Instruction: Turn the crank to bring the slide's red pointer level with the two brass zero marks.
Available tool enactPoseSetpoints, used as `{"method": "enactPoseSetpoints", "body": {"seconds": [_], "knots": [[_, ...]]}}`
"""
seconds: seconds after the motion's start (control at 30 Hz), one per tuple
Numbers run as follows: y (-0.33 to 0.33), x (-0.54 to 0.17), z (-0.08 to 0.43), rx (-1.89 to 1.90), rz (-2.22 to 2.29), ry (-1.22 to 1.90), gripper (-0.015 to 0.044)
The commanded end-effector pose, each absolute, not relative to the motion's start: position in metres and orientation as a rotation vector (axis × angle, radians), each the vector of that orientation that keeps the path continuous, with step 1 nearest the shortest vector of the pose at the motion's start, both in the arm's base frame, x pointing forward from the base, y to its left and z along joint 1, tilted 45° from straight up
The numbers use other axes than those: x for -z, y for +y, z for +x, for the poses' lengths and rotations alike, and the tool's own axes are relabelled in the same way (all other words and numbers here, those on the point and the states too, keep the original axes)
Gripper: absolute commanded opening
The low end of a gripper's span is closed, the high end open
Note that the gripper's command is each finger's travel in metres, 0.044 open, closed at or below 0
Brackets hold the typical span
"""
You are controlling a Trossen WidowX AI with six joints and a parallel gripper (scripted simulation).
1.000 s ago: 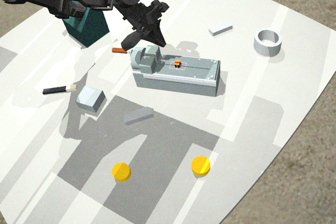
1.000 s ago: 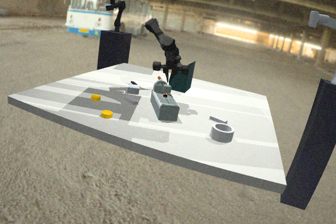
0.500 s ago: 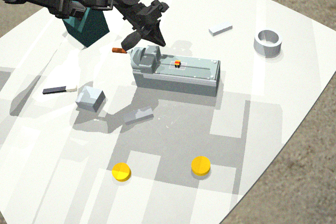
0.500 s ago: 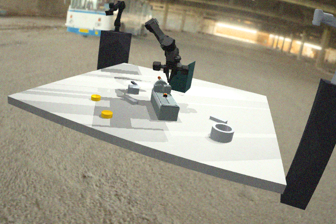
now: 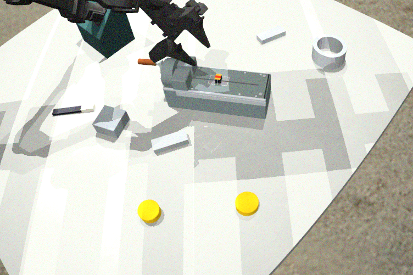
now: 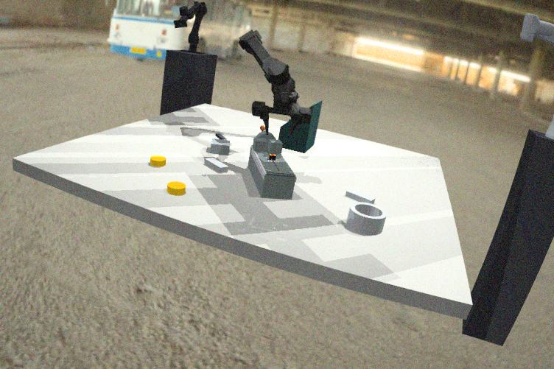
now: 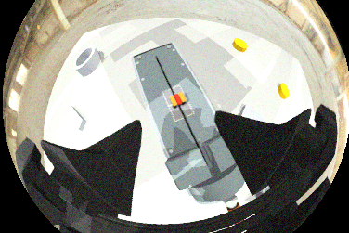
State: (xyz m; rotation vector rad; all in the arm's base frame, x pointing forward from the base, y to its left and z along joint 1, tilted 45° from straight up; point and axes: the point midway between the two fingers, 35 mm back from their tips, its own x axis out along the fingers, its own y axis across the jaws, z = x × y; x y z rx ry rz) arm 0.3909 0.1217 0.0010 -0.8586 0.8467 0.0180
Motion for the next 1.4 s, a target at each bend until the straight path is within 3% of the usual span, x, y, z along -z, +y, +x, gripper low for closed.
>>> {"method": "enactPoseSetpoints", "body": {"seconds": [0.0, 0.07, 0.63, 1.3, 1.37], "knots": [[0.1215, -0.0011, 0.3909, -0.017, -0.859, 0.846, 0.042], [0.1215, -0.0011, 0.3909, -0.017, -0.859, 0.846, 0.044], [0.1215, -0.0011, 0.3909, -0.017, -0.859, 0.846, 0.0], [0.1216, -0.001, 0.3909, -0.018, -0.859, 0.847, 0.0], [0.1216, -0.001, 0.3909, -0.018, -0.859, 0.847, 0.0053]]}}
